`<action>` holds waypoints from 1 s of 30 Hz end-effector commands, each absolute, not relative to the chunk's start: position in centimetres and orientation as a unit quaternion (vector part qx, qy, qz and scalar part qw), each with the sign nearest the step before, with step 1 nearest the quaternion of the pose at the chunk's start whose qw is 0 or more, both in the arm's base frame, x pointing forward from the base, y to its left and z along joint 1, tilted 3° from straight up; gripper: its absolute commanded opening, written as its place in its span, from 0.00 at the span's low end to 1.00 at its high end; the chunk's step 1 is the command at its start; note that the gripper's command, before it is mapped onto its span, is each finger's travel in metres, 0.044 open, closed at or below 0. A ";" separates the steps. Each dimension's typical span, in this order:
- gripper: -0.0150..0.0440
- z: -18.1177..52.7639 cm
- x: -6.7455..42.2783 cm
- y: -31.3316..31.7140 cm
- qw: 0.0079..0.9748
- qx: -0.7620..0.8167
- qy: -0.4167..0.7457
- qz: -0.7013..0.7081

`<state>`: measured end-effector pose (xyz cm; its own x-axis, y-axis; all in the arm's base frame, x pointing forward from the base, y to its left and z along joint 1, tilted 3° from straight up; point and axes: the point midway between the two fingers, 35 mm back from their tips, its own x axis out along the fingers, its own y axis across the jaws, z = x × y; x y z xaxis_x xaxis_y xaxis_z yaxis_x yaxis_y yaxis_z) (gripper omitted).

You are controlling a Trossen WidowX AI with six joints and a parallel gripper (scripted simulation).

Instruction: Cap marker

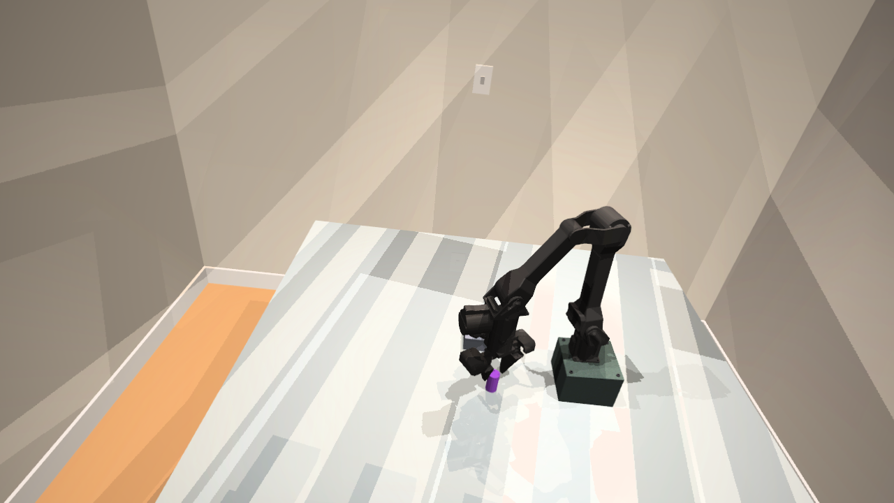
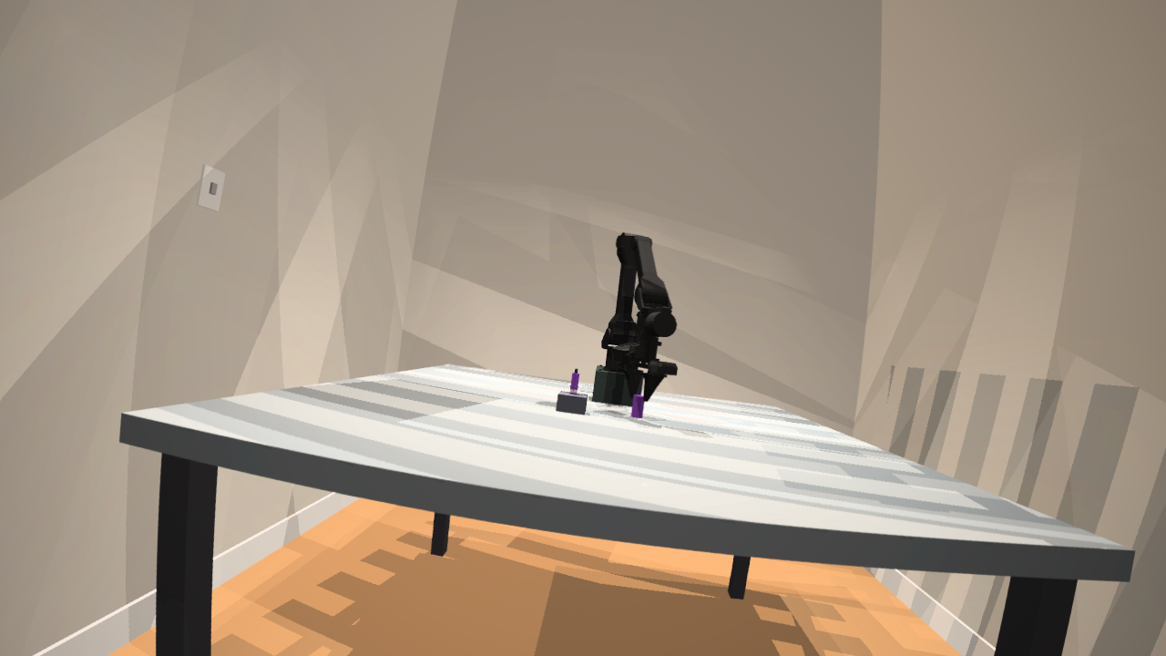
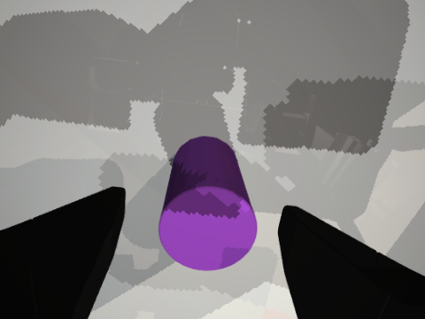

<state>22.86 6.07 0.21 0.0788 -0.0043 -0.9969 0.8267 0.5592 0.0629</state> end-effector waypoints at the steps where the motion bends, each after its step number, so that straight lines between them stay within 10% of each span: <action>1: 0.67 -0.4 22.9 6.1 0.648 0.344 0.600 -0.319; 16: 0.67 -2.5 22.9 6.1 0.648 0.344 0.600 -0.319; 30: 0.34 -2.5 22.8 6.0 0.648 0.344 0.600 -0.319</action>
<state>22.84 6.00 -2.53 0.0758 -0.0045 -0.9971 0.8286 0.5566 0.0605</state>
